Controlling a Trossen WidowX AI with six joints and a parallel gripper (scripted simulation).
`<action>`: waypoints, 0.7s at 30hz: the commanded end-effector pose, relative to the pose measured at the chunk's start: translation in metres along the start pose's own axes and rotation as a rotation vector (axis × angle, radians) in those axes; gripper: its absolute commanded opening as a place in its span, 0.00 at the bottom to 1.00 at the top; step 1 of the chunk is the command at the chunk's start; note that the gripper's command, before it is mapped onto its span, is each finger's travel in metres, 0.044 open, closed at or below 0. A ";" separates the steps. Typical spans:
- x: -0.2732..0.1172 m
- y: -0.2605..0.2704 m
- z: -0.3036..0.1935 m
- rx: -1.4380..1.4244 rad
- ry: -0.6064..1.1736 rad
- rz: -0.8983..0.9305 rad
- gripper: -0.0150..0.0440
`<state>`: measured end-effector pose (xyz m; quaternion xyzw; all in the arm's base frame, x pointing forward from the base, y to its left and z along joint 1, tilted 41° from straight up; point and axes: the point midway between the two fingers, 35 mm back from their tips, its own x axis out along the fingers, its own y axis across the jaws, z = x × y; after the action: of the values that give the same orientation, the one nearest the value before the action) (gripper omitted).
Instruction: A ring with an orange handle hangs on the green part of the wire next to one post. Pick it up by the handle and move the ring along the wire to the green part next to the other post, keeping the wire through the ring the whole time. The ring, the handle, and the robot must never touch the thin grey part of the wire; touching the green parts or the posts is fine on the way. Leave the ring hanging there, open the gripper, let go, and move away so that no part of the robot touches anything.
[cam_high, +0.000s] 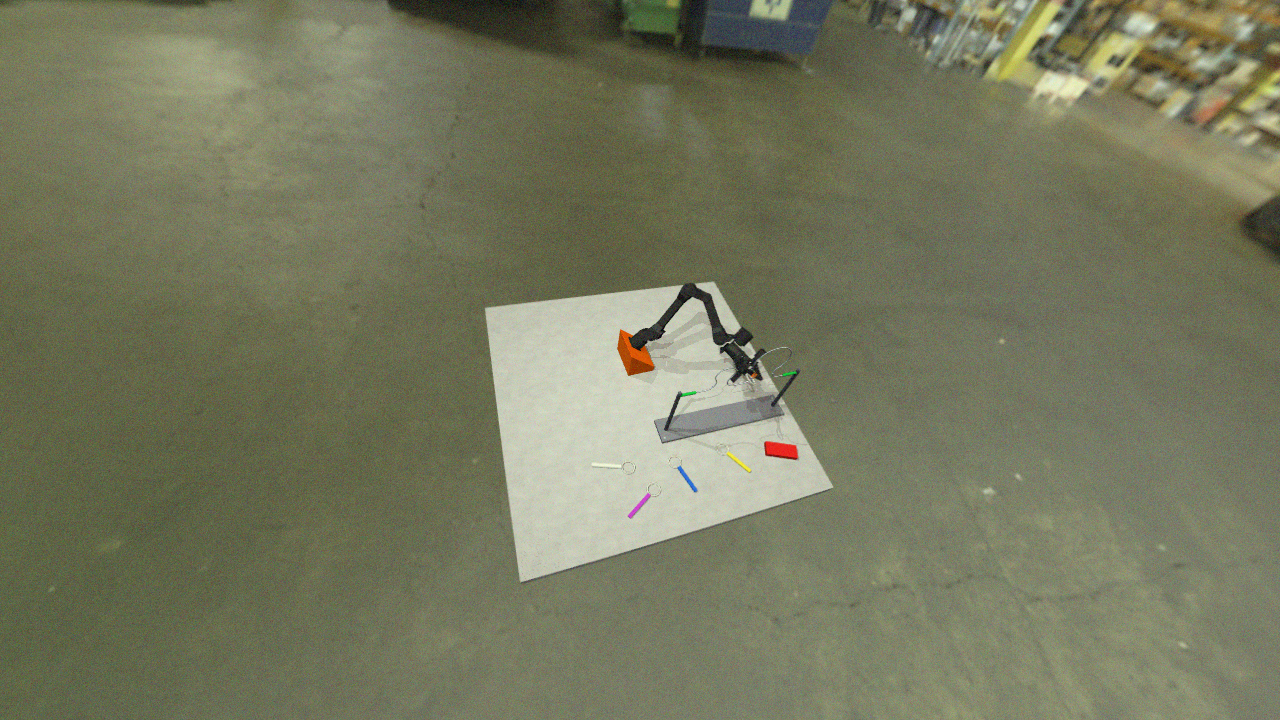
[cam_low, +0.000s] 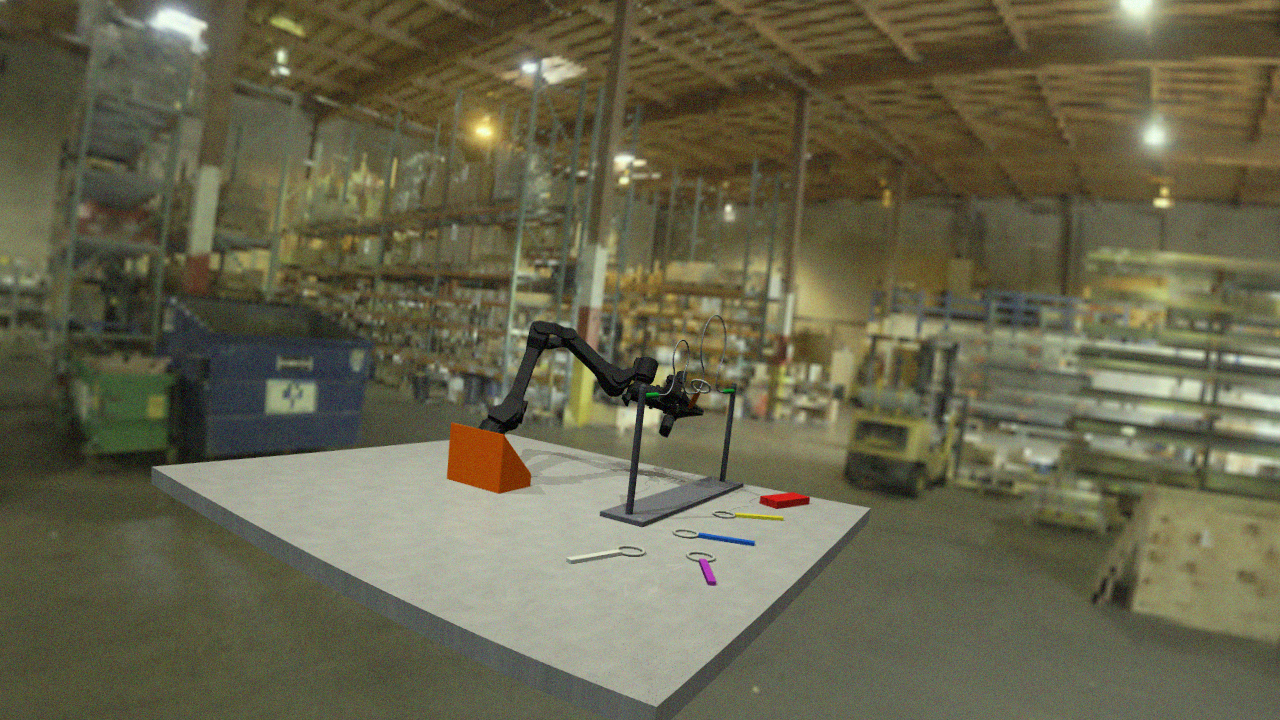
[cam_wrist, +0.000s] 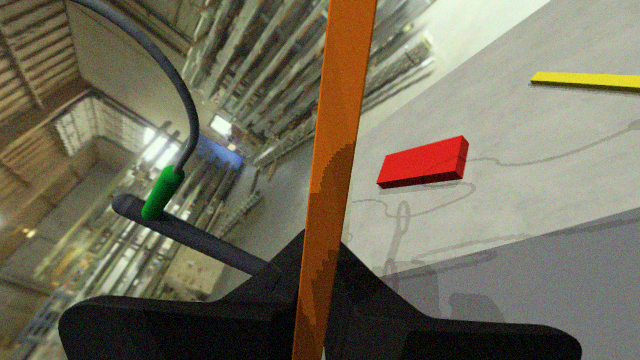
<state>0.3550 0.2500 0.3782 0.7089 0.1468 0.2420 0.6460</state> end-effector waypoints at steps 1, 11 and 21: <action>-0.003 -0.019 0.000 -0.093 0.018 -0.059 0.00; -0.012 -0.055 0.007 -0.304 0.045 -0.182 0.00; -0.024 -0.086 0.021 -0.498 0.071 -0.294 0.00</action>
<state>0.3558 0.2353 0.3012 0.5215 0.1969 0.2047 0.8046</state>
